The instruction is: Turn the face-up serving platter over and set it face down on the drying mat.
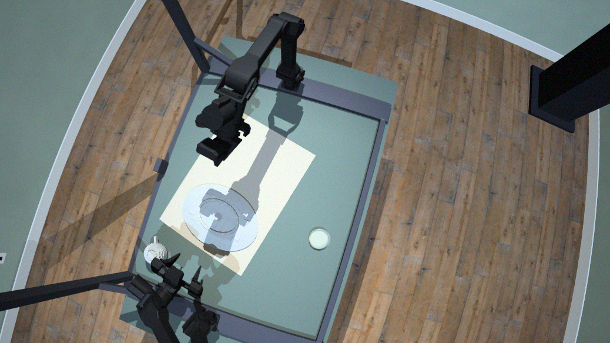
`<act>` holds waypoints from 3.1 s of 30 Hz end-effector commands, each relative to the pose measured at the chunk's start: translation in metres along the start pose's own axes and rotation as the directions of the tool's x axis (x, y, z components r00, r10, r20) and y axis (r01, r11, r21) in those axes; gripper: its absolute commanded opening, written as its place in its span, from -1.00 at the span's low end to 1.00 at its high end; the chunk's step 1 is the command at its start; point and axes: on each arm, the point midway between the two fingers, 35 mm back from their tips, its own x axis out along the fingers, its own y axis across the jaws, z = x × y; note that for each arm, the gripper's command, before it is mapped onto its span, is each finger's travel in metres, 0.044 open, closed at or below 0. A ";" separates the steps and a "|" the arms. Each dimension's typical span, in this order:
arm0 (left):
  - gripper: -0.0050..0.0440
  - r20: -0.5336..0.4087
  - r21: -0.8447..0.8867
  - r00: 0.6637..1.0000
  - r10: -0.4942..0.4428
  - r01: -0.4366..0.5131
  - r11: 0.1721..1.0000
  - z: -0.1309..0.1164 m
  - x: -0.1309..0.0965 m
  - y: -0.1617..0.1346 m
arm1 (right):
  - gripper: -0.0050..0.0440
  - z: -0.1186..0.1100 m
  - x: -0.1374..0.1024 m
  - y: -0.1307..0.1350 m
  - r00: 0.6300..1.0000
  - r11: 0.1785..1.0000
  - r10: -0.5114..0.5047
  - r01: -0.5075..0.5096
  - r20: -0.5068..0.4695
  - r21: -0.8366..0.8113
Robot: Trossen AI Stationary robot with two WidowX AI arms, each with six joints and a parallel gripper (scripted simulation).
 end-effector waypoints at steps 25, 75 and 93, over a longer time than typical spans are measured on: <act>-0.14 -0.045 -0.438 0.965 0.260 -0.253 0.863 -0.018 -0.031 0.008 | 0.84 0.063 0.016 0.023 0.991 0.982 0.133 -0.131 -0.006 0.138; -0.14 -0.153 -0.988 0.634 0.758 -0.105 -0.112 -0.045 -0.100 -0.026 | 0.84 0.300 -0.038 -0.071 0.694 0.975 0.224 -0.150 0.684 -0.166; -0.14 -0.156 -0.988 0.638 0.754 -0.113 -0.109 -0.047 -0.102 -0.026 | 0.84 0.296 -0.038 -0.072 0.701 0.977 0.211 -0.145 0.681 -0.154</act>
